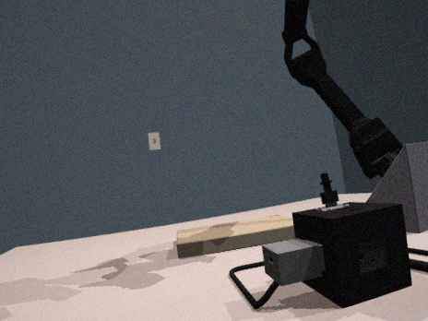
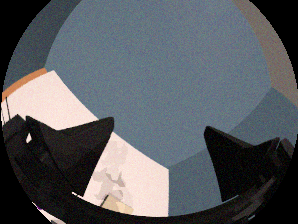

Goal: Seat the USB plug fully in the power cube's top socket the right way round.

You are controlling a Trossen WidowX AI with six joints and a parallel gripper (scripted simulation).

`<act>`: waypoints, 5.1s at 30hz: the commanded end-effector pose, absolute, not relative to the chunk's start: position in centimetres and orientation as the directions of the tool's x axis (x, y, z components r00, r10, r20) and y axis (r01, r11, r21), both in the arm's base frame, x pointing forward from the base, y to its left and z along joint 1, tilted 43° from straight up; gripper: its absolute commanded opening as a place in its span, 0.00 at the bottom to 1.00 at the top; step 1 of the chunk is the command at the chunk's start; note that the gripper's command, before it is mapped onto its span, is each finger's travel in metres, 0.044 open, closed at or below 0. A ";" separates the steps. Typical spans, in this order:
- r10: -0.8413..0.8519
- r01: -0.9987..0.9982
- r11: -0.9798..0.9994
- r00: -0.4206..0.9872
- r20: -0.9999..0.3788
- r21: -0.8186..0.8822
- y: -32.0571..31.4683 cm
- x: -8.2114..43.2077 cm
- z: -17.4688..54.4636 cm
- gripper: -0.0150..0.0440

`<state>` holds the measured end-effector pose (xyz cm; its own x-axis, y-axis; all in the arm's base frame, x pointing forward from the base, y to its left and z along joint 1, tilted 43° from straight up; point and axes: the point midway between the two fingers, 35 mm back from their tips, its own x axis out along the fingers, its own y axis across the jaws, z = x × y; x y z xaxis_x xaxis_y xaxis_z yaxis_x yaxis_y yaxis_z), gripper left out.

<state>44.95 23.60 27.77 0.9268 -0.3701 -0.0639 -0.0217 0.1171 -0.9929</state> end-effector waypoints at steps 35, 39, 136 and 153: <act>-0.541 0.744 0.663 0.401 -0.739 -0.082 13.3 42.8 3.9 1.00; -0.571 0.868 0.496 0.293 -0.766 -0.037 11.9 41.3 2.6 1.00; -0.650 0.939 -0.330 -0.153 -0.744 0.096 5.1 34.1 -1.5 0.25; -0.650 0.939 -0.330 -0.153 -0.744 0.095 5.1 34.1 -1.4 0.25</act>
<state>34.07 5.07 -1.48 -0.1527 -0.6505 -0.7440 0.9393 -0.3295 0.0953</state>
